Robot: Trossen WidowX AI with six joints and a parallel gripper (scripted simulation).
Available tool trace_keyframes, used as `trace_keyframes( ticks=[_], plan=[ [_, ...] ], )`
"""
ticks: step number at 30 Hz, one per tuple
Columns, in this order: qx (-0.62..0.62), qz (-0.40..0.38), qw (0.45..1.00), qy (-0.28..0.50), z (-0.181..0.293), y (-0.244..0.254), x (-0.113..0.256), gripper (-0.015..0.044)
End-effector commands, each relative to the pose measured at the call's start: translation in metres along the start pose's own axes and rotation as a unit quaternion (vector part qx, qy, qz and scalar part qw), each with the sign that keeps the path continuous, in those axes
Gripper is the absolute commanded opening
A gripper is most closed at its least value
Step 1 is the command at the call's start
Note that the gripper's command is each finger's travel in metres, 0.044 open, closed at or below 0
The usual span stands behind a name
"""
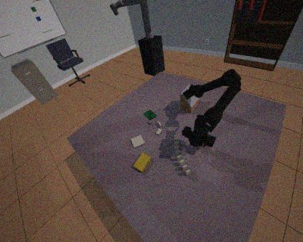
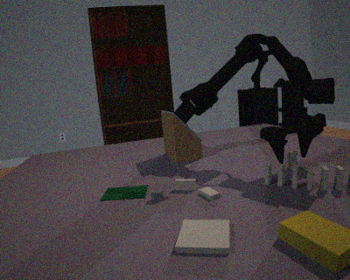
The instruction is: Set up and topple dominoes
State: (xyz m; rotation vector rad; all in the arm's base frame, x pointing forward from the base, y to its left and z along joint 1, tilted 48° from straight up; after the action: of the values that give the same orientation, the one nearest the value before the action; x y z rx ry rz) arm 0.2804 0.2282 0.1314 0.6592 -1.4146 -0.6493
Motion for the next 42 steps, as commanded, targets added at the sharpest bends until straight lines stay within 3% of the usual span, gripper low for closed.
trace_keyframes(
  ticks=[1, 10, 20, 27, 30, 38, 42],
  plan=[
    [-0.001, 0.002, 1.0, -0.003, -0.001, -0.001, -0.001, 0.0335],
    [-0.001, 0.002, 1.0, -0.003, -0.001, -0.001, -0.001, 0.0107],
    [-0.001, 0.002, 1.0, -0.003, -0.002, -0.001, 0.002, 0.0107],
    [0.0, 0.009, 1.0, -0.001, -0.006, -0.002, 0.106, 0.0107],
    [-0.001, 0.005, 1.0, 0.0, -0.001, -0.001, 0.133, 0.0107],
    [0.004, 0.004, 1.0, 0.0, -0.001, -0.003, 0.135, 0.0107],
    [0.098, 0.011, 0.995, -0.001, -0.02, -0.048, 0.135, 0.0107]
  ],
)
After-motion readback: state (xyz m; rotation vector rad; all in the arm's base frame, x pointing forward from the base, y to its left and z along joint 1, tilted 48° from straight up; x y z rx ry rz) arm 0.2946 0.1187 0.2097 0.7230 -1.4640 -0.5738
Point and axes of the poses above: the point midway between the two fingers, 35 mm back from their tips, its own x axis back along the fingers, its own y axis across the jaws, z = x × y, the point moved 1 cm from there along x, back along the fingers, and after that the axes turned 8 degrees about -x, right-handed, at the moved point
